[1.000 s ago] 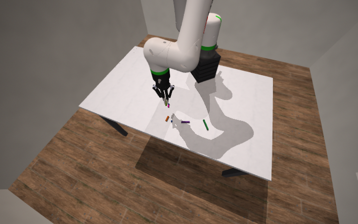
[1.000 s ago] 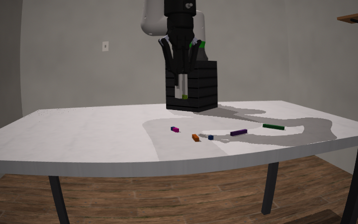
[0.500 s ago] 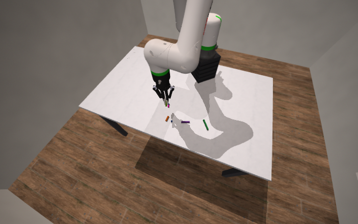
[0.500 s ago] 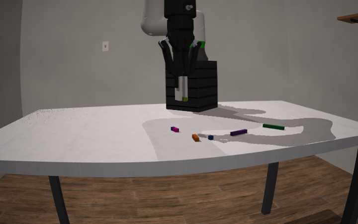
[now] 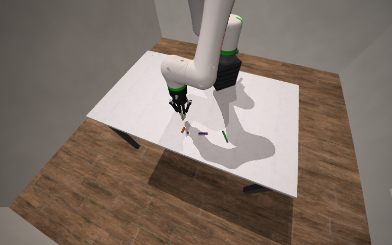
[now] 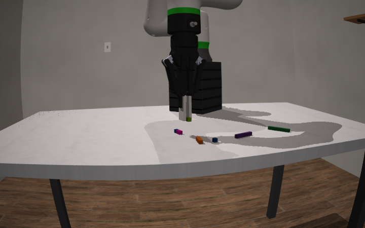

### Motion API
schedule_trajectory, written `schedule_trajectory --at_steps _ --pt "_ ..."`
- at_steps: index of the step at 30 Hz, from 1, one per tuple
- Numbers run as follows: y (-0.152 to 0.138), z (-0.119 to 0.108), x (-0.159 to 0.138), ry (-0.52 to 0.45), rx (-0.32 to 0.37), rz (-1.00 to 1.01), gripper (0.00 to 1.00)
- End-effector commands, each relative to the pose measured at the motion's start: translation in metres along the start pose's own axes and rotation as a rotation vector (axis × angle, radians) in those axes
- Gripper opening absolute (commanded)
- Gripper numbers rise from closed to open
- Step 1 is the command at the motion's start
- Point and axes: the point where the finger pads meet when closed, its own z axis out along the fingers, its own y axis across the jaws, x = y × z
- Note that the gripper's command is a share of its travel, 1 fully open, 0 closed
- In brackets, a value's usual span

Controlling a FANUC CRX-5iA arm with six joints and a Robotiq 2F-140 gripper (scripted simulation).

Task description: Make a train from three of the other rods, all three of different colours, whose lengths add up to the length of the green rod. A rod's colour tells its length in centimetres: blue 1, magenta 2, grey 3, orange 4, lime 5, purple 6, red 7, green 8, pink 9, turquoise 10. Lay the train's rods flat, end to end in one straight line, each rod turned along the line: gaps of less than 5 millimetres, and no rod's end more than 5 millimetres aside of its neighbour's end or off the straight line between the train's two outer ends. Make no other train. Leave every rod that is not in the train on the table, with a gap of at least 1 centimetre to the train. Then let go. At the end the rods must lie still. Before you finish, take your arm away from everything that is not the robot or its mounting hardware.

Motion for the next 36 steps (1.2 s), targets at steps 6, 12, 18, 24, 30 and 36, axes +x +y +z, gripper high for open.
schedule_trajectory --at_steps 6,12,18,24,30,36 --pt "0.000 0.027 -0.001 0.000 0.000 0.000 0.03" --pt "0.000 0.033 -0.001 0.000 0.000 0.000 0.03" --pt "0.000 0.033 -0.001 0.000 0.000 0.000 0.03" --pt "0.000 0.033 -0.001 0.000 0.000 0.000 0.03" --pt "0.000 0.033 -0.001 0.000 0.000 0.000 0.03" --pt "0.000 0.033 -0.001 0.000 0.000 0.000 0.03"
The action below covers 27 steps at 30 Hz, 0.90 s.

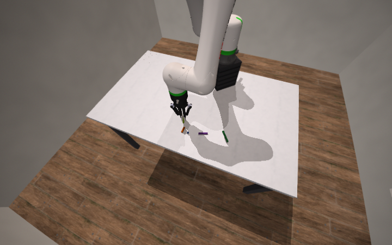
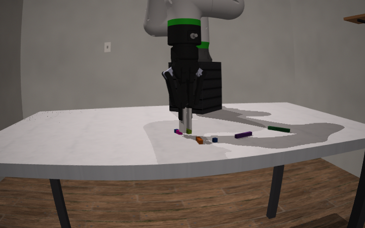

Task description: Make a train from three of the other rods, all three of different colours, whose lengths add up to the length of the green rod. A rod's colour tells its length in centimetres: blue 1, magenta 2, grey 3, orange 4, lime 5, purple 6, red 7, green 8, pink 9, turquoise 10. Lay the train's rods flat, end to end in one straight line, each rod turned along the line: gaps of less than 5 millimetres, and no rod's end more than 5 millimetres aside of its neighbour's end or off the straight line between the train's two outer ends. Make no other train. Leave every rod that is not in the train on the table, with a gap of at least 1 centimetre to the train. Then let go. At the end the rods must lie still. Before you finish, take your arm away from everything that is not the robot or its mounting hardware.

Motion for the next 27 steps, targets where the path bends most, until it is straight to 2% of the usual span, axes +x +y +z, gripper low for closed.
schedule_trajectory --at_steps 1,27 --pt "-0.0001 -0.0001 -0.0001 0.000 0.000 0.000 0.03" --pt "-0.0001 0.0068 -0.0001 0.000 0.000 0.000 0.03"
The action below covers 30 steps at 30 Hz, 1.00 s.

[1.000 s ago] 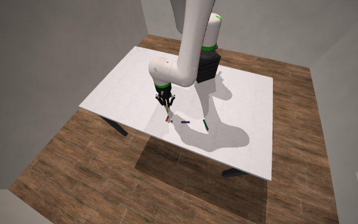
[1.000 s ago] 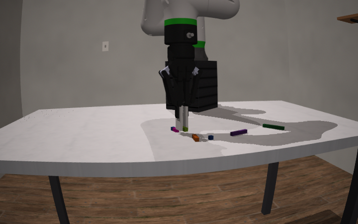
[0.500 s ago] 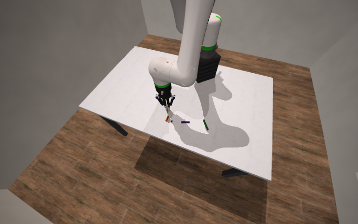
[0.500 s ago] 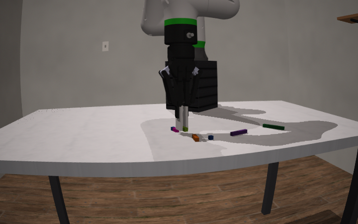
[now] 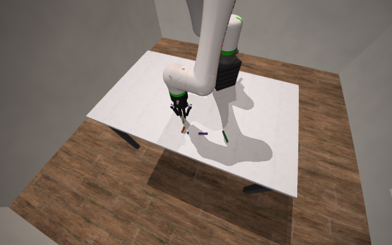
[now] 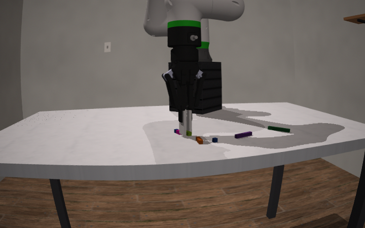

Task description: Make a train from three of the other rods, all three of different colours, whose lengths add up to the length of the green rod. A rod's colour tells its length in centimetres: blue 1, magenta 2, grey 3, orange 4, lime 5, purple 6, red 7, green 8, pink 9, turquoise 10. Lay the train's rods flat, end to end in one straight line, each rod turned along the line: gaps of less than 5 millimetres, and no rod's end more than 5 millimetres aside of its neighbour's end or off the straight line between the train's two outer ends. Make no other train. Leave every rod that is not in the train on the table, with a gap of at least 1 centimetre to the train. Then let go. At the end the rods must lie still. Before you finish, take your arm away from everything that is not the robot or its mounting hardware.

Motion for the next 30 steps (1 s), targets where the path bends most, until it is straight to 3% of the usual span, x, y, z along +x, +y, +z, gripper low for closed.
schedule_trajectory --at_steps 1,30 --pt "-0.0001 0.0014 -0.0001 0.000 0.000 0.000 0.03" --pt "-0.0001 0.0064 -0.0001 0.000 0.000 0.000 0.03"
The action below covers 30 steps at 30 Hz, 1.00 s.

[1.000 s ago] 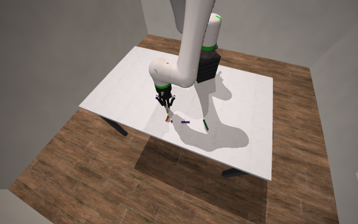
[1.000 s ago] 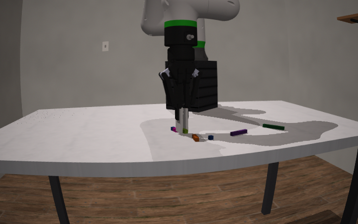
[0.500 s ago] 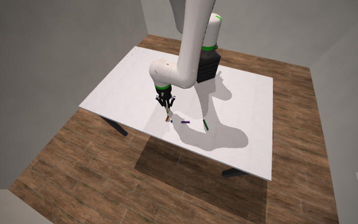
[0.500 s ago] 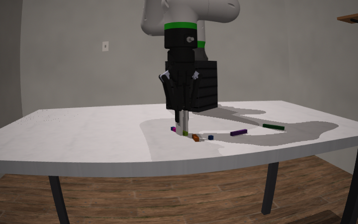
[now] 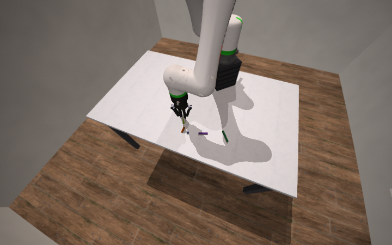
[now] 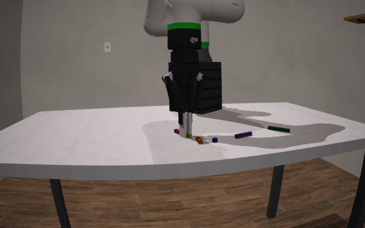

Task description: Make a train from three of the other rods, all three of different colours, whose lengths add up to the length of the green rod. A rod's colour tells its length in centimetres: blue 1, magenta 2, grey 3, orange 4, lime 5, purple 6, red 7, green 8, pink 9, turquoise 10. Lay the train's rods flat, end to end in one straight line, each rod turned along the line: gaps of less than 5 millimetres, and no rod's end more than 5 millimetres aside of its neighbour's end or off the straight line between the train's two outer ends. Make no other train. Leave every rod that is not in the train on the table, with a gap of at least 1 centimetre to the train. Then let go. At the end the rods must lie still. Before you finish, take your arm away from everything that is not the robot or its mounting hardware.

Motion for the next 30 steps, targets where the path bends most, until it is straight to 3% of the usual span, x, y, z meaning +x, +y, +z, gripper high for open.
schedule_trajectory --at_steps 1,17,30 --pt "-0.0001 -0.0001 -0.0001 0.000 0.000 0.000 0.03" --pt "-0.0001 -0.0001 -0.0001 0.000 0.000 0.000 0.03" --pt "-0.0001 -0.0001 -0.0001 0.000 0.000 0.000 0.12"
